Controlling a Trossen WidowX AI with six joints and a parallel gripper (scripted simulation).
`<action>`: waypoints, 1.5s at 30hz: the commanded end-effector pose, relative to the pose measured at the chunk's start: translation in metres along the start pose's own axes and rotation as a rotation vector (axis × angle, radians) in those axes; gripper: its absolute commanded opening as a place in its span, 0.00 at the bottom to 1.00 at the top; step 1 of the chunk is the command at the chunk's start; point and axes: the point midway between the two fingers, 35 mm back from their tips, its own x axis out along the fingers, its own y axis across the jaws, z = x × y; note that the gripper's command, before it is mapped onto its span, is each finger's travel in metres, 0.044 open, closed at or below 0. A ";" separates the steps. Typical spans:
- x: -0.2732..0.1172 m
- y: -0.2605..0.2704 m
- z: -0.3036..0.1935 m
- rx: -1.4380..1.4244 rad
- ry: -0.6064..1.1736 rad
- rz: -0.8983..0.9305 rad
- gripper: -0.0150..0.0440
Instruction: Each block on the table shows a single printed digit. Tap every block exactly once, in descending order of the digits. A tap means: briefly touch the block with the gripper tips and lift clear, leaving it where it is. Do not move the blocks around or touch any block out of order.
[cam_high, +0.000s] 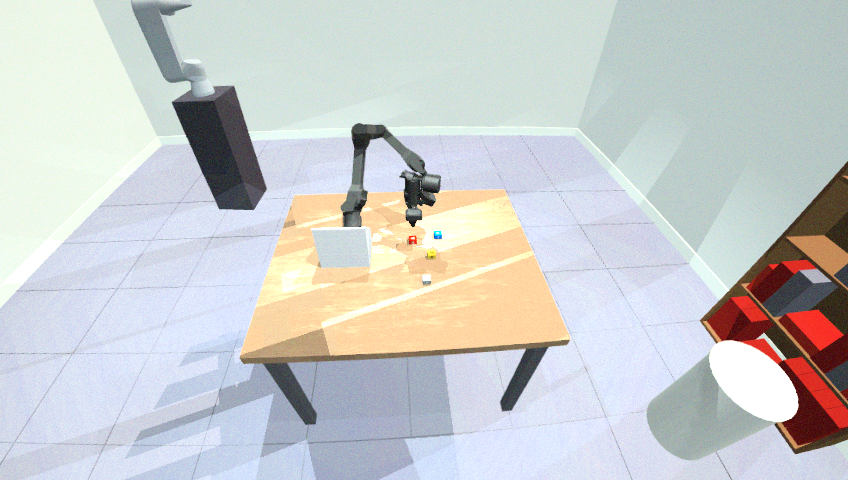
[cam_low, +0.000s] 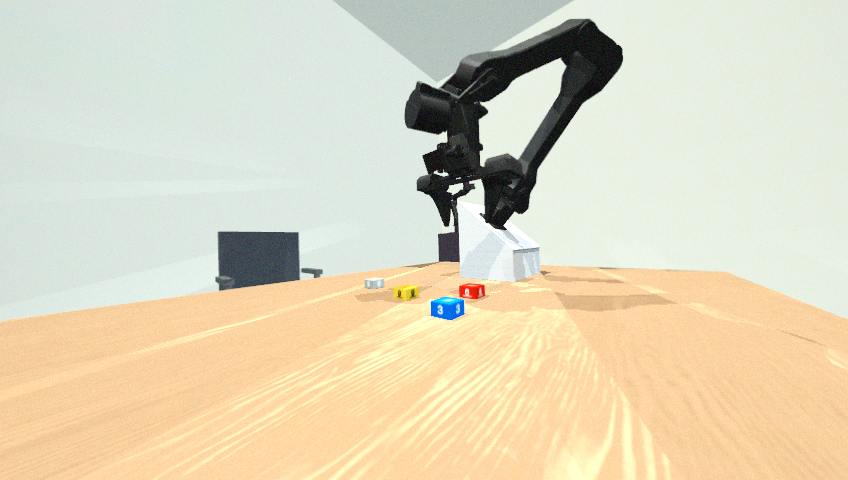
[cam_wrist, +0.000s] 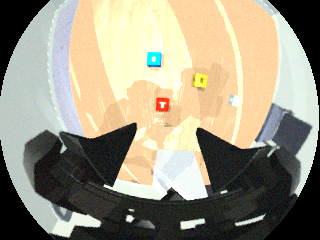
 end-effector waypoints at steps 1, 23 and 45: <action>0.001 0.002 -0.003 0.010 -0.003 0.004 0.93; -0.005 0.015 0.062 0.008 -0.006 0.002 0.93; -0.001 0.032 0.122 0.005 -0.008 0.005 0.93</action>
